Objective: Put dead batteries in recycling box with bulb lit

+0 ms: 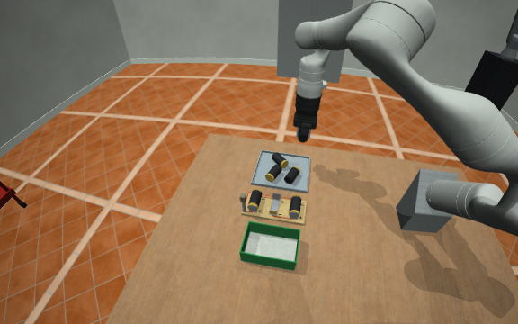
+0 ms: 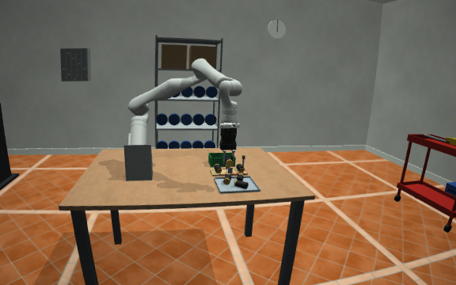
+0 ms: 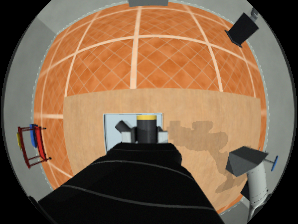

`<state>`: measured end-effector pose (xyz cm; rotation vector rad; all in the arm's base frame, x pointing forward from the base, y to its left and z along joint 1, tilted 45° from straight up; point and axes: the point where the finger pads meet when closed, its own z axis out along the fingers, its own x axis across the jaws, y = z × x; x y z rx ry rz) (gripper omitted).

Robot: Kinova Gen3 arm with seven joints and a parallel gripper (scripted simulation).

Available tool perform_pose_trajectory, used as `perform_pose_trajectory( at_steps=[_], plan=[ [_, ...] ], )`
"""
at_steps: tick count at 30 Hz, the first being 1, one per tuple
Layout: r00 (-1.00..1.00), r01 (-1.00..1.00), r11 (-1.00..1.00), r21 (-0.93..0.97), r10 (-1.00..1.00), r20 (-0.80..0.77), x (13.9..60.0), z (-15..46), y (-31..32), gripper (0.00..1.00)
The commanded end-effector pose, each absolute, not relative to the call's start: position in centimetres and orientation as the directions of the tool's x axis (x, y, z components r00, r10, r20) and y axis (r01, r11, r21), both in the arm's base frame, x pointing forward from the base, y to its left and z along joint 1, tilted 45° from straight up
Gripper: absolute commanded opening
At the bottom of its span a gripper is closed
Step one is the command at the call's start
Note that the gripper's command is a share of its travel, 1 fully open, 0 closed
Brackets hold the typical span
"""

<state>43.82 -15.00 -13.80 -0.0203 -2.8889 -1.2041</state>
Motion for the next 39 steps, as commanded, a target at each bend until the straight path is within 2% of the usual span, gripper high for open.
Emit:
perform_pose_trajectory(
  at_steps=[1, 10, 39],
  plan=[
    [-1.0, 0.018, 0.702, 0.712, 0.006, 0.019, 43.7, -14.6, -14.1, 0.57],
    [-1.0, 0.018, 0.702, 0.712, 0.006, 0.019, 43.6, -19.2, -9.4, 0.57],
    [-1.0, 0.018, 0.702, 0.712, 0.006, 0.019, 43.6, -19.4, -9.2, 0.57]
  ],
)
